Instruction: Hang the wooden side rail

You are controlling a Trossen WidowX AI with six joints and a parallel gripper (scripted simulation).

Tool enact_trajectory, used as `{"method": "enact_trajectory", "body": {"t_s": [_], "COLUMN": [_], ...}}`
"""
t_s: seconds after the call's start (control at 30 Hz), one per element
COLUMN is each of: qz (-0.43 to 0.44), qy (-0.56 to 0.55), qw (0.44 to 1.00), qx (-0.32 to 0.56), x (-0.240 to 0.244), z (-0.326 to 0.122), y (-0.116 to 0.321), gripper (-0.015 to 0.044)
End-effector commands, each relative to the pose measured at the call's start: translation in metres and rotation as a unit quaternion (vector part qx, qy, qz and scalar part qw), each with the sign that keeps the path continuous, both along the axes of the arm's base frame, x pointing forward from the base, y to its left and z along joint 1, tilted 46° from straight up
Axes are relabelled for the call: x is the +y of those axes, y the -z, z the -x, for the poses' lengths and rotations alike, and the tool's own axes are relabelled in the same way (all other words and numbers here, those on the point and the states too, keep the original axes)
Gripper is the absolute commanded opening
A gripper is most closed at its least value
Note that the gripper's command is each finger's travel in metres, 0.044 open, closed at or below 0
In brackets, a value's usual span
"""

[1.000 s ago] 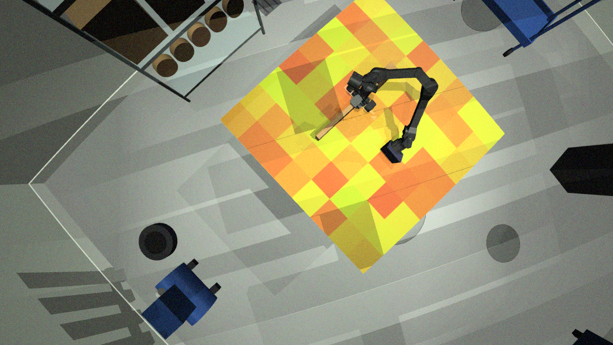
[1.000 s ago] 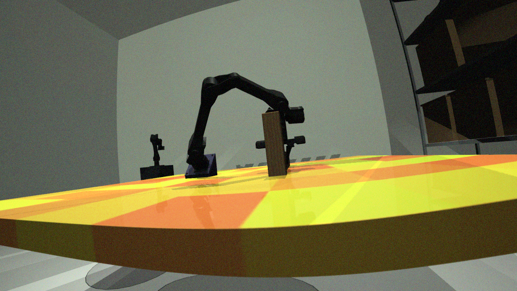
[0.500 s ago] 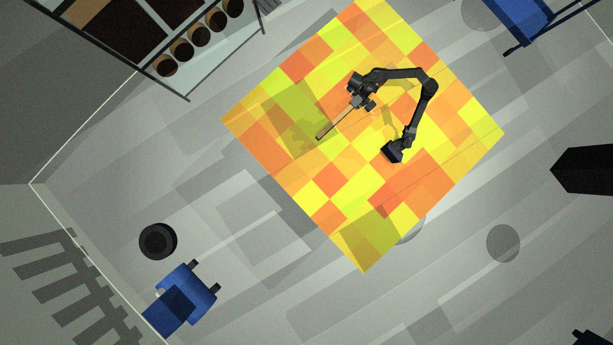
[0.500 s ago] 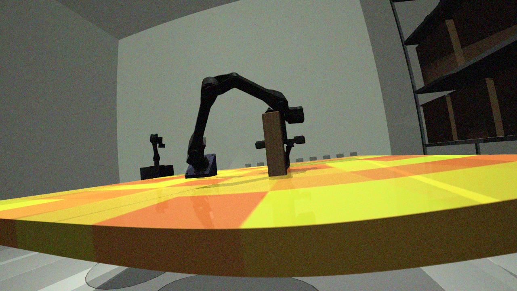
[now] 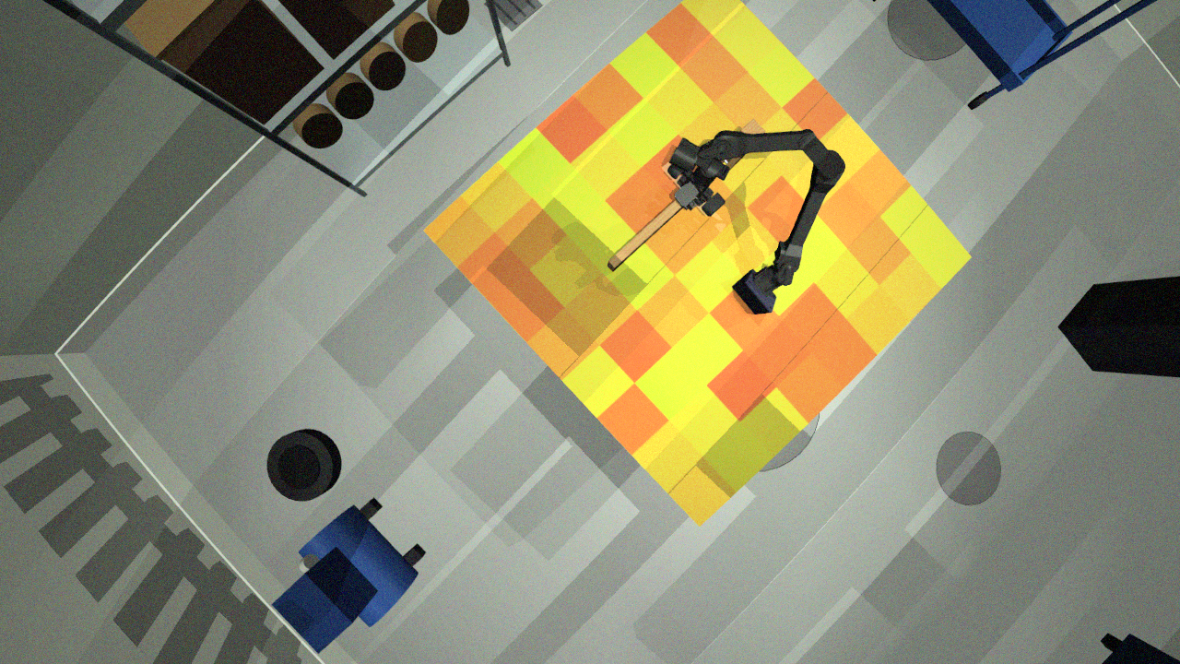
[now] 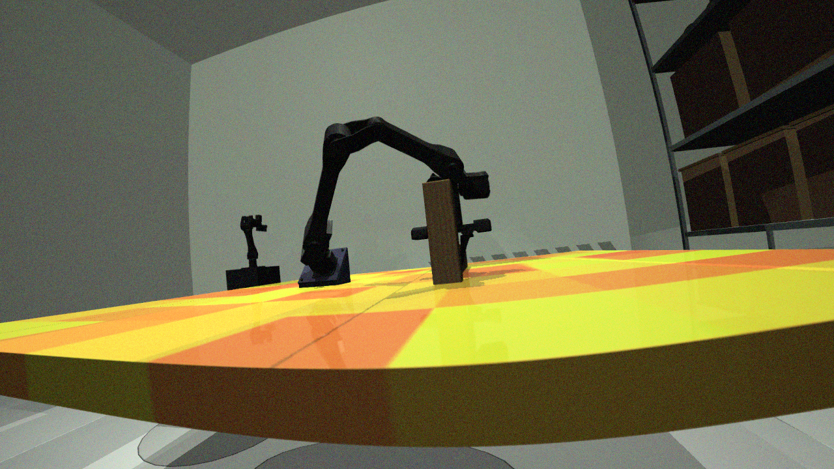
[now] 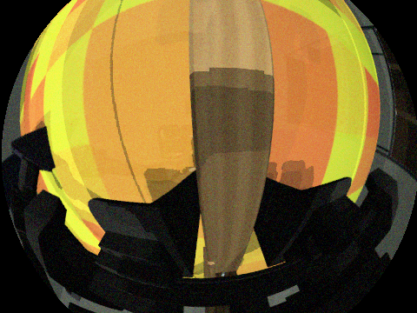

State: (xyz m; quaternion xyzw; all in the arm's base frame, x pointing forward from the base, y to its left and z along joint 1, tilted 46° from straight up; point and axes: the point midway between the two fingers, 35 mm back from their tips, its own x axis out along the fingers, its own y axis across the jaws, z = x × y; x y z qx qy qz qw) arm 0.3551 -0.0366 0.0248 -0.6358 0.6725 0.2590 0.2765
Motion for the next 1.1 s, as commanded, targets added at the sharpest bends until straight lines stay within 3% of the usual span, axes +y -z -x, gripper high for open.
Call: {"method": "enact_trajectory", "body": {"t_s": [0.0, 1.07], "qz": [0.001, 0.001], "qy": [-0.001, -0.001], "qw": [1.000, 1.000], "qx": [0.001, 0.003], "x": [0.0002, 0.0039], "z": [-0.0003, -0.0005], "y": [-0.0002, -0.0038], "gripper": [0.0000, 0.0000]}}
